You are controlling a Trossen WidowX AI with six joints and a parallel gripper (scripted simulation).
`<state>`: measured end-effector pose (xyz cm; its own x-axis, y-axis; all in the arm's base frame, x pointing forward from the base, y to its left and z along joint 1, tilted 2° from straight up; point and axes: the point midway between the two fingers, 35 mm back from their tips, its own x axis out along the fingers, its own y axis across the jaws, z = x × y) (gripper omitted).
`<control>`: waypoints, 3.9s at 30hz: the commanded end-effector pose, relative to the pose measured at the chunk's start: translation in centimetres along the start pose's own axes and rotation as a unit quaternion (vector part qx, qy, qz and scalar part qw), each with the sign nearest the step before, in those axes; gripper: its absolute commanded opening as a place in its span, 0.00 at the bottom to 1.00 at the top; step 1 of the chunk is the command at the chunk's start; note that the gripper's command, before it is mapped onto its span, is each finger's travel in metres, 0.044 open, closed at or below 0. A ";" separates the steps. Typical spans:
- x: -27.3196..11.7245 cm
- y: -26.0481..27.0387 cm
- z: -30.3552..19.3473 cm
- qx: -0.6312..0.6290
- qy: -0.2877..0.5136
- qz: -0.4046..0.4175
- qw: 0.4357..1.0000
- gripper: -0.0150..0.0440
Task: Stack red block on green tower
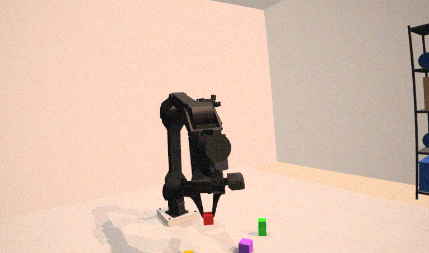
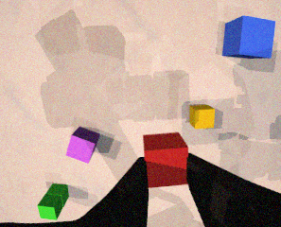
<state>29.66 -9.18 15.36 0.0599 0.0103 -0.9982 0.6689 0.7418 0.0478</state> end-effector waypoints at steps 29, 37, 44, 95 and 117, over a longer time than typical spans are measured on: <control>-0.1 13.5 -10.0 0.008 0.002 0.003 1.000 0.25; -0.2 15.3 -12.1 0.010 0.002 0.004 1.000 0.25; 1.8 15.3 -12.1 0.010 0.002 0.004 1.000 0.25; 6.1 14.8 -12.0 0.012 0.004 0.005 1.000 0.30; 6.1 14.8 -12.0 0.012 0.004 0.005 1.000 1.00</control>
<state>31.03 9.96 9.56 0.0613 0.0226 -0.9979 0.6858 0.7254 0.0585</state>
